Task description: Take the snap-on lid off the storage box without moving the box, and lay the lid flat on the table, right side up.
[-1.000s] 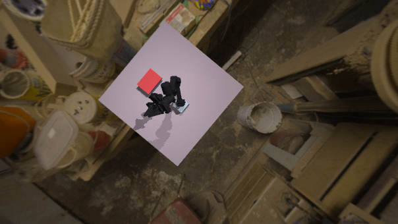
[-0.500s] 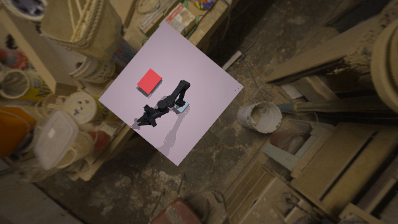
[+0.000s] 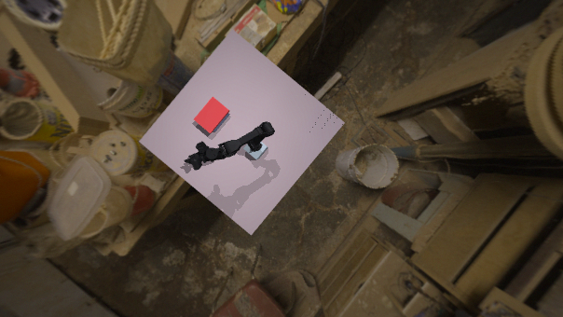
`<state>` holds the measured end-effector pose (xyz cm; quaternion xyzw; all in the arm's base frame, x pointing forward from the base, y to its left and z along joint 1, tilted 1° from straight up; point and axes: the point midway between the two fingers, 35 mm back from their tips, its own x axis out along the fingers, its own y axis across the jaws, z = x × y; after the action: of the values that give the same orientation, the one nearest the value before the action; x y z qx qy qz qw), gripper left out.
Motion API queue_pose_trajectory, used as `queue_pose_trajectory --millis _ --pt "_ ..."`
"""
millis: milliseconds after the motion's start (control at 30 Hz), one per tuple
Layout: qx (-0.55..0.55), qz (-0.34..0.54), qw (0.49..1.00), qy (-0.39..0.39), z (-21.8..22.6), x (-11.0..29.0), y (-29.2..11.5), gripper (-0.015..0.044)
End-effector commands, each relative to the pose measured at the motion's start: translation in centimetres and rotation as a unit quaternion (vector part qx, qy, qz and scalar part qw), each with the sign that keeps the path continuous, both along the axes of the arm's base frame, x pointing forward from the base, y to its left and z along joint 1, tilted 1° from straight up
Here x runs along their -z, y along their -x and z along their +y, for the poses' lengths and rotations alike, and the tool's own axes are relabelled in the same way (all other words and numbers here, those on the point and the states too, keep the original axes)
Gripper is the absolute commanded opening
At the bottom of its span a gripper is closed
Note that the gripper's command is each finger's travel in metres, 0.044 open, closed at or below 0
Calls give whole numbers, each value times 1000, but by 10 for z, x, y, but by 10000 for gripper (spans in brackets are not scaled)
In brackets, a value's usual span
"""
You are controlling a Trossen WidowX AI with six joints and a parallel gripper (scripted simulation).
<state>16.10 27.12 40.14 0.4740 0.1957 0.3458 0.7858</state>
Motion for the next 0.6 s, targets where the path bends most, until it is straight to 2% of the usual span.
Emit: queue_pose_trajectory --millis 0,133,200,367,467,567 --pt "55 51 997 12 -13 38 -36 235" --pt "130 122 984 17 -41 88 -78 235" --pt "142 134 981 17 -46 96 -84 235" --pt "236 219 947 5 -95 155 -120 235" --pt "297 272 916 -11 -130 192 -134 235" --pt "323 294 899 -20 -147 207 -138 235"
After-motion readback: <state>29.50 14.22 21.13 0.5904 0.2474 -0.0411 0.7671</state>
